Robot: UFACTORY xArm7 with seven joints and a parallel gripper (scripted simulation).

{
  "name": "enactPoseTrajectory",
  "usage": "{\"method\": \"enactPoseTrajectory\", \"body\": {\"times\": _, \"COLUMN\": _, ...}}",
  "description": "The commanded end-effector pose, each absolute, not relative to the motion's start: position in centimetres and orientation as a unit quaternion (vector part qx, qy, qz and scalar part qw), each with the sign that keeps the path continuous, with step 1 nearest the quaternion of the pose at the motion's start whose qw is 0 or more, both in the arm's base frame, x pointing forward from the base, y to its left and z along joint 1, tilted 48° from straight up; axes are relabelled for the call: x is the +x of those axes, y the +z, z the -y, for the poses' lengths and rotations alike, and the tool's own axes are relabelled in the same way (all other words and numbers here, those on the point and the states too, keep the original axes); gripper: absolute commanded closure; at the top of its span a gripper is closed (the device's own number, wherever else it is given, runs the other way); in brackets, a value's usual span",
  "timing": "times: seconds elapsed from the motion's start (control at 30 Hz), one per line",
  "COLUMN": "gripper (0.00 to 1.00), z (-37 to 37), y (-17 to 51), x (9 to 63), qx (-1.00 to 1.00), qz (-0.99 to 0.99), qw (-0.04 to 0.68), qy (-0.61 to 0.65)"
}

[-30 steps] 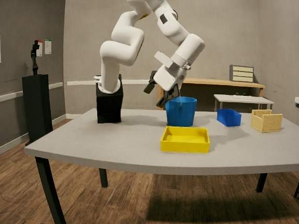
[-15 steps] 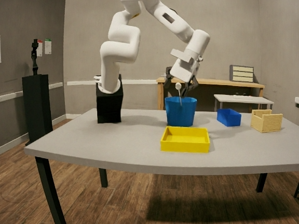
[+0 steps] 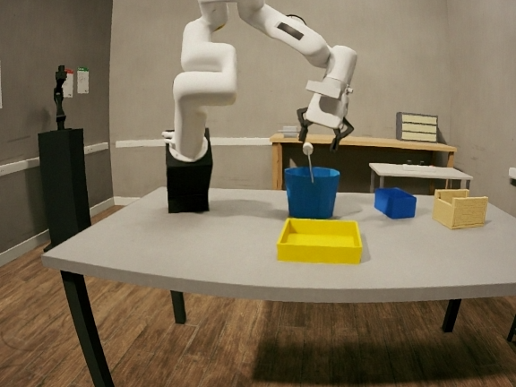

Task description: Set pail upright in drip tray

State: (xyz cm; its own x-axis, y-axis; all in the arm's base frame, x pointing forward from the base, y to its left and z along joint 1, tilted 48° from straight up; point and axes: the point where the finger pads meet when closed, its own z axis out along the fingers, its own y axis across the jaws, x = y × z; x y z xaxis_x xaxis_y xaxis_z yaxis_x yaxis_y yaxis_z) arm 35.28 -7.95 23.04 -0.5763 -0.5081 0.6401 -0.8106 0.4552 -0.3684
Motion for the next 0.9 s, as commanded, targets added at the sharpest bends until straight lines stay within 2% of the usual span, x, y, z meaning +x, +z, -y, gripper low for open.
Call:
{"method": "enactPoseTrajectory", "body": {"times": 0.0, "gripper": 0.0, "z": 4.5, "y": 21.1, "x": 37.0, "qx": 0.434, "qz": 0.804, "qw": 0.216, "qy": 0.345}}
{"method": "enactPoseTrajectory", "body": {"times": 0.43, "gripper": 0.0, "z": -3.6, "y": 15.6, "x": 38.7, "qx": 0.51, "qz": 0.756, "qw": 0.196, "qy": 0.361}}
{"method": "enactPoseTrajectory", "body": {"times": 0.87, "gripper": 0.0, "z": -11.0, "y": 9.0, "x": 38.1, "qx": 0.582, "qz": 0.702, "qw": 0.182, "qy": 0.368}}
